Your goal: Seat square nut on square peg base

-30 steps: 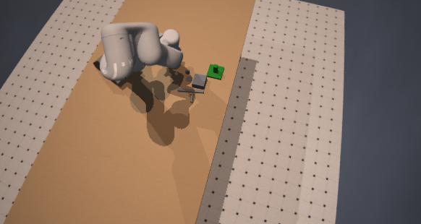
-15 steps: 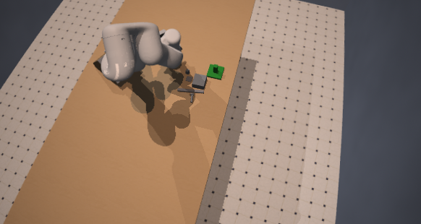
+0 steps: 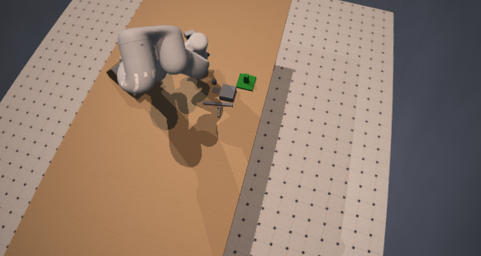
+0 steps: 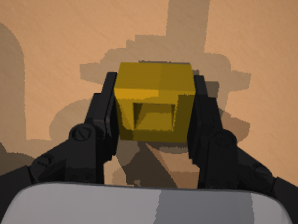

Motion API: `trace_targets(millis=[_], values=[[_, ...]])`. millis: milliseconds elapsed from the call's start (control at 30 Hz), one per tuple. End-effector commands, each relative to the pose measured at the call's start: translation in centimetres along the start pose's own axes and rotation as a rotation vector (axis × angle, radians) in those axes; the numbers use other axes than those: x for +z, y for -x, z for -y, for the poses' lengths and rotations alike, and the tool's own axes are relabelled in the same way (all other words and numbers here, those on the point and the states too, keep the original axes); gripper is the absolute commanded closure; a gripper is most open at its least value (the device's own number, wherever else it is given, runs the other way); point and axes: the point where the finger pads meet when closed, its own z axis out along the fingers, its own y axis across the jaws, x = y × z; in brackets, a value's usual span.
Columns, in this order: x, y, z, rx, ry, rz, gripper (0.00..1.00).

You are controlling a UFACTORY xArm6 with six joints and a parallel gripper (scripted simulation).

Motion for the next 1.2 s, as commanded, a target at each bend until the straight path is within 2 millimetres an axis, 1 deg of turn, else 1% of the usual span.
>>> trace_targets(millis=[0, 1167], values=[[-0.1, -0.3, -0.3, 0.040, 0.004, -0.014, 1.00], [-1.1, -3.5, -2.4, 0.484, 0.002, -0.159, 1.00]])
